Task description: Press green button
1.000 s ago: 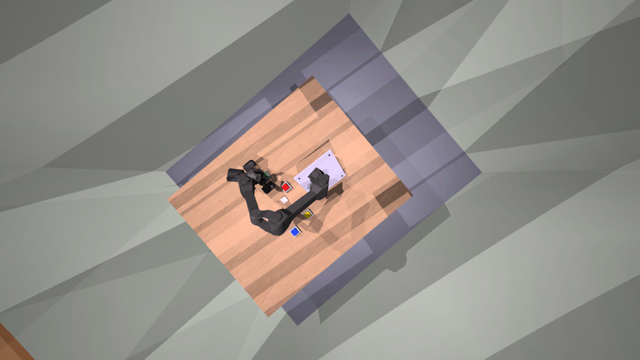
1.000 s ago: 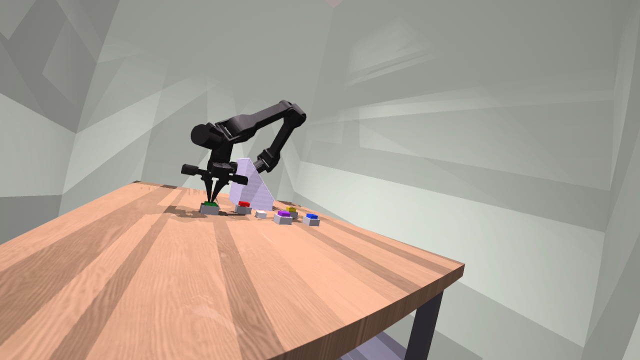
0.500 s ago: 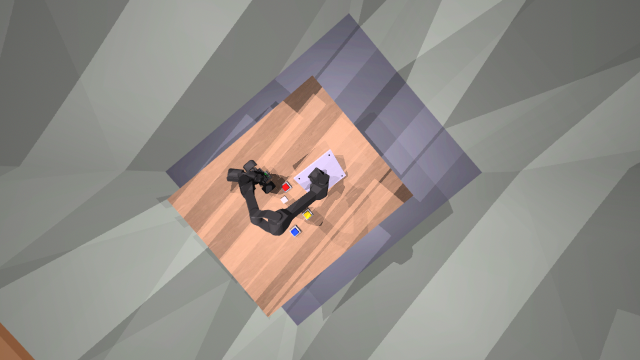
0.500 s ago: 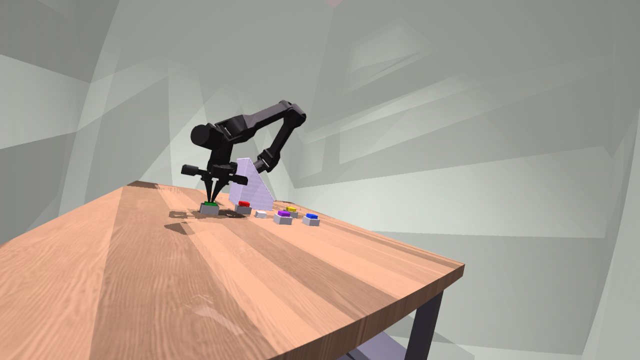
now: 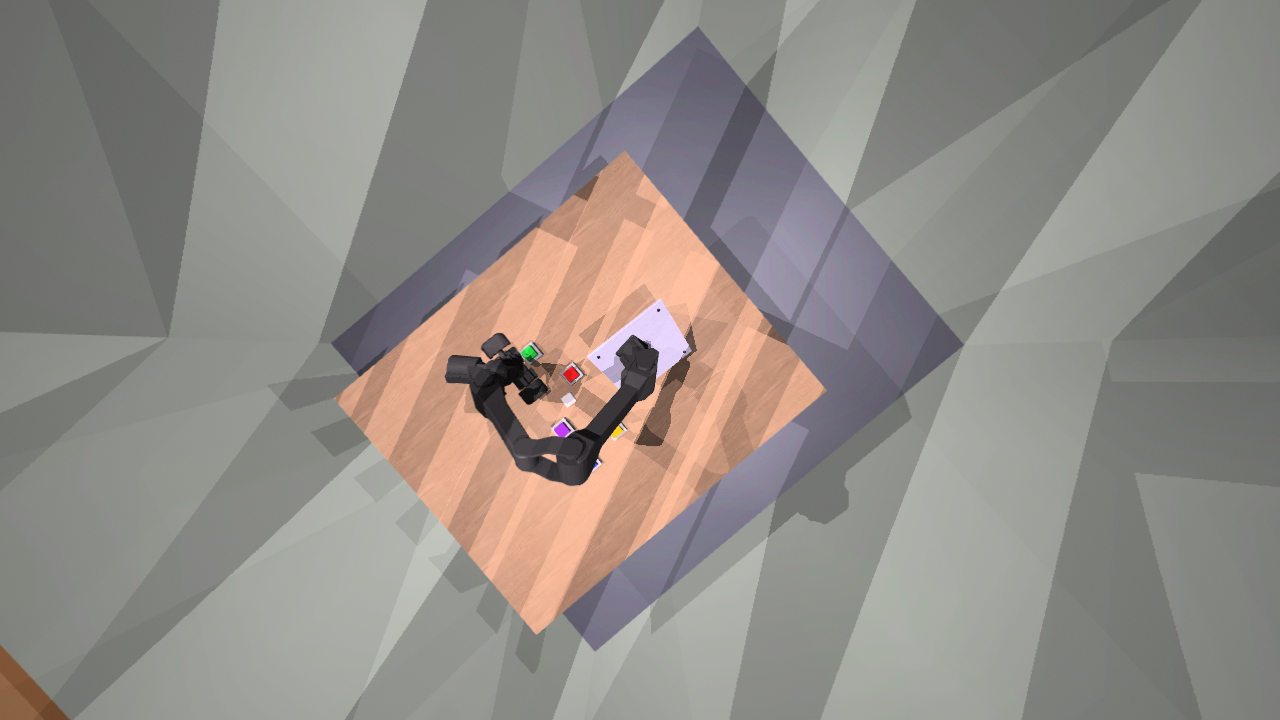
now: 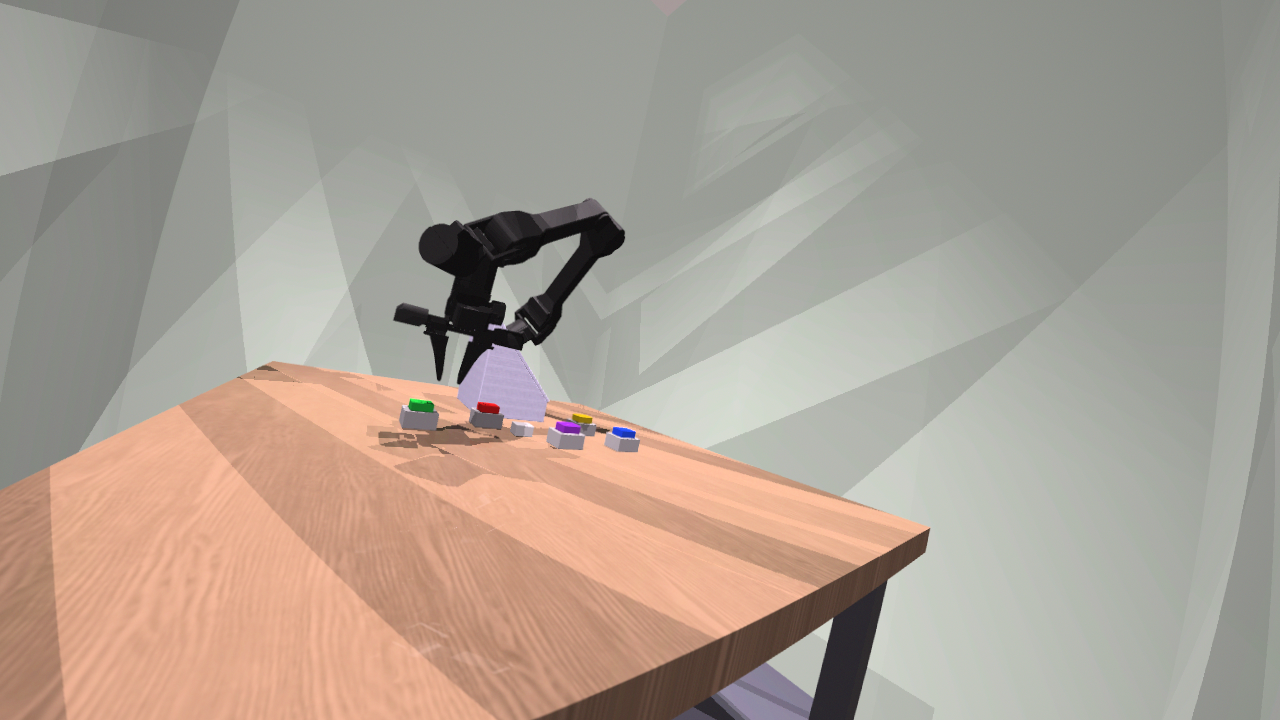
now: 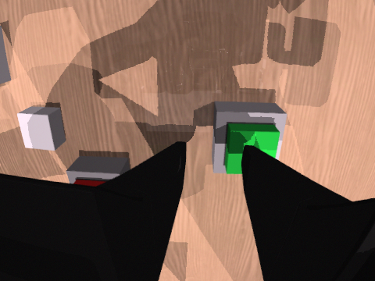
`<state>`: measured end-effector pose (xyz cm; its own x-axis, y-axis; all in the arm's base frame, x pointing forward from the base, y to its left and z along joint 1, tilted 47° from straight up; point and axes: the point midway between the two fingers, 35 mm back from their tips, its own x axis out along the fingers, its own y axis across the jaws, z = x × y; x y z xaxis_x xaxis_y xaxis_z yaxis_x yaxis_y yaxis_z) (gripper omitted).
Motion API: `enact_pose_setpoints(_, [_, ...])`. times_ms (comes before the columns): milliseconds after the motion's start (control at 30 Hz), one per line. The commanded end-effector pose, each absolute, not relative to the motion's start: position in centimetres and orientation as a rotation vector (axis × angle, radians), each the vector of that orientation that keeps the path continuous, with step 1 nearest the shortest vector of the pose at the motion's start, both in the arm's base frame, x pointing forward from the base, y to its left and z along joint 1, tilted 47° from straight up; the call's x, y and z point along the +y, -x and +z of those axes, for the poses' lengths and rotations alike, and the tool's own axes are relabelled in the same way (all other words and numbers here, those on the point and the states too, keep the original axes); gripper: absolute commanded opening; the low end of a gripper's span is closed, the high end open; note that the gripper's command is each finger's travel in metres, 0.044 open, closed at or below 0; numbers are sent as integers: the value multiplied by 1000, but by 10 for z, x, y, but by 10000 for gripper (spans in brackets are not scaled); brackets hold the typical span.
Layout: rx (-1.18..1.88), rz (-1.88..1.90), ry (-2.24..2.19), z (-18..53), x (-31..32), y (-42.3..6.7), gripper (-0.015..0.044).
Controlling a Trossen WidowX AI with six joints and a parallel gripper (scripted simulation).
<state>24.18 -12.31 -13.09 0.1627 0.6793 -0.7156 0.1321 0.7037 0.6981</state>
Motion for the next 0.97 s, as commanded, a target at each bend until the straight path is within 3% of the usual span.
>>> enact_pose_setpoints(0, [1376,425,-709,-76,-103,-276,230])
enact_pose_setpoints(233, [1370,410,-701,16,-42,-306,400])
enact_pose_setpoints(633, [1350,484,-749,151,82,-264,400])
enact_pose_setpoints(933, [1350,491,-753,157,87,-259,400])
